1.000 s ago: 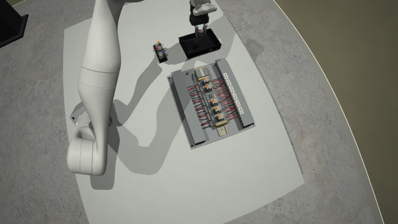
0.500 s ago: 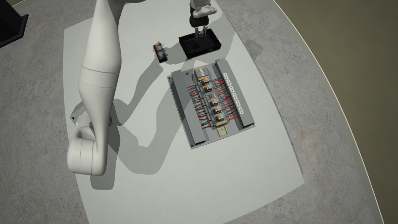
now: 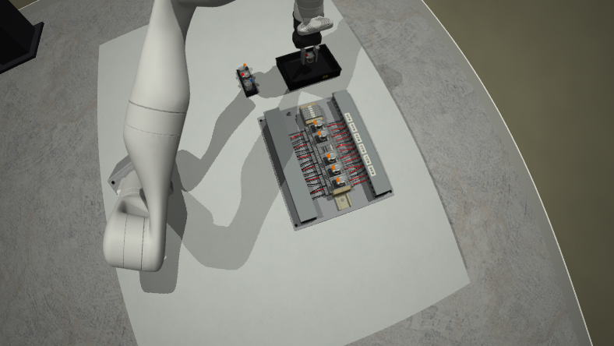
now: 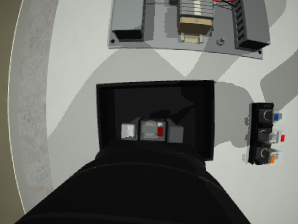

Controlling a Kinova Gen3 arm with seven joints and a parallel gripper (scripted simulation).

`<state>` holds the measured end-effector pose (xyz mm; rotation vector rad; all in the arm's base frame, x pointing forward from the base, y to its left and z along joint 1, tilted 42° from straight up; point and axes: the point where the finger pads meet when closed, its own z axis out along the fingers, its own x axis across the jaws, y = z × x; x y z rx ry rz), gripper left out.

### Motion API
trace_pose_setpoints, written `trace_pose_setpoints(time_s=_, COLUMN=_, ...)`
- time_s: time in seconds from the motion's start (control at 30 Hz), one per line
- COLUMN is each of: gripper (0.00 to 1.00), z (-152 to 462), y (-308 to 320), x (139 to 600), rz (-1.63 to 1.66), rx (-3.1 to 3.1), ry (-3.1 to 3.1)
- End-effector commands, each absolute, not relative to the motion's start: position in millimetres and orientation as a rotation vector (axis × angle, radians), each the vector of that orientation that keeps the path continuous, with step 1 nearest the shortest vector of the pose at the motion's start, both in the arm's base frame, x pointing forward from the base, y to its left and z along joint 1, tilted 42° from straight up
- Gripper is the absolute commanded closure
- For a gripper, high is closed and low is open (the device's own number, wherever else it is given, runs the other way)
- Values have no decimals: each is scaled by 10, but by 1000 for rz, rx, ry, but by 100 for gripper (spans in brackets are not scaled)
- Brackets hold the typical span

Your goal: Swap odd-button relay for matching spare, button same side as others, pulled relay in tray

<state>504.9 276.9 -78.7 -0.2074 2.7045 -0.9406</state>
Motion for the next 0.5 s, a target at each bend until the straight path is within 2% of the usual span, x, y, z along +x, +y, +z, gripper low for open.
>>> trace_pose_setpoints(time_s=0.0, gripper=100, z=-849, y=2693, x=5066, rz=-949, rx=-203, ry=2706)
trace_pose_setpoints(time_s=0.47, gripper=100, z=-991, y=2578, x=5123, rz=-945, rx=-205, ry=2705)
